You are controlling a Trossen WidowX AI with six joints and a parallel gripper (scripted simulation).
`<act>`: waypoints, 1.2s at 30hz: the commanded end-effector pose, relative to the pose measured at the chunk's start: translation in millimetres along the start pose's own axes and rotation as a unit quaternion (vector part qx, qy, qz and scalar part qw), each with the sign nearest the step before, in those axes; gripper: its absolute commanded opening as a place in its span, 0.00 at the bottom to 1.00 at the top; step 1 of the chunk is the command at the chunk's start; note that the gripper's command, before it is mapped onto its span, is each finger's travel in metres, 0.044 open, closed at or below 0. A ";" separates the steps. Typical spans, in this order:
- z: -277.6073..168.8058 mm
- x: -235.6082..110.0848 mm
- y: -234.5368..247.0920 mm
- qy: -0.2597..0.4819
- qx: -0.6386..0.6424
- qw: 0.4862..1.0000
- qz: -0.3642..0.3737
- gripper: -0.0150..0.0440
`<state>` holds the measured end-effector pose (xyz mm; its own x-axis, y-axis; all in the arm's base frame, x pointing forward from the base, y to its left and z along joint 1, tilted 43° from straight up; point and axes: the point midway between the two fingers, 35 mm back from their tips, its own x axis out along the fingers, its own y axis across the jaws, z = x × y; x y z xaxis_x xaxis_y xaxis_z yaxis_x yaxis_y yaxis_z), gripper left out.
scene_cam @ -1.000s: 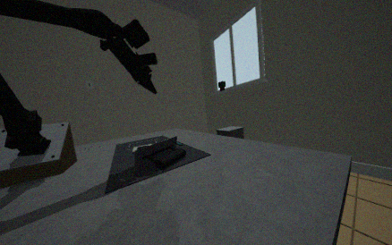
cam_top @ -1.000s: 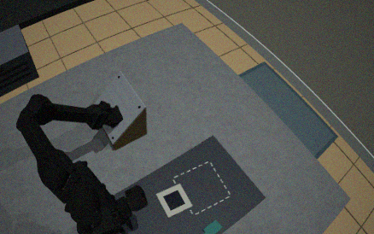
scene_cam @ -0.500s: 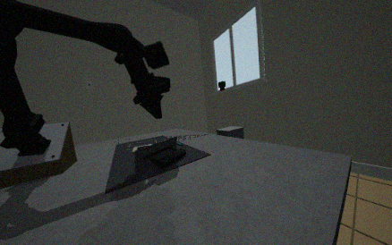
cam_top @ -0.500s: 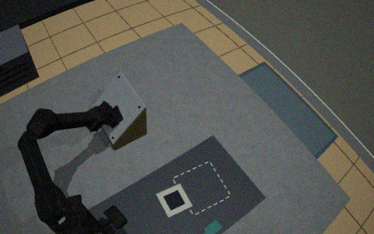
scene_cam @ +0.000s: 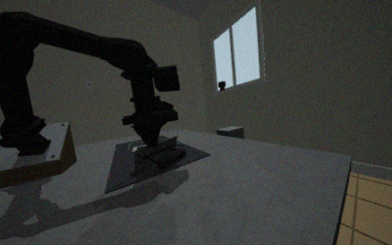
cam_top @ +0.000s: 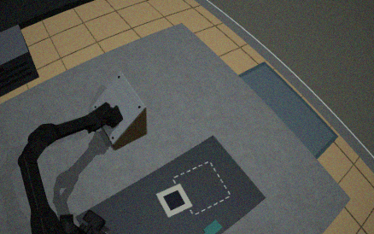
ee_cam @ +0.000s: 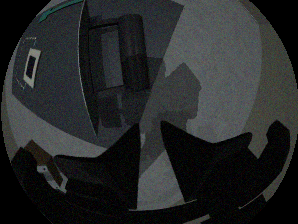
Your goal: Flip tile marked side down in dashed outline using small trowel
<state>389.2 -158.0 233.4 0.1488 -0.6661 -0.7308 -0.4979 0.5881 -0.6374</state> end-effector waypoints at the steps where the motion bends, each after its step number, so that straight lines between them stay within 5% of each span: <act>1: -3.2 3.7 -2.0 0.010 -0.019 1.000 0.002 0.42; 36: -4.6 24.4 38.6 0.011 -0.018 1.000 0.004 0.42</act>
<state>372.0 -154.2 192.5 0.1231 -0.6673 -0.7345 -0.5391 0.5765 -0.6140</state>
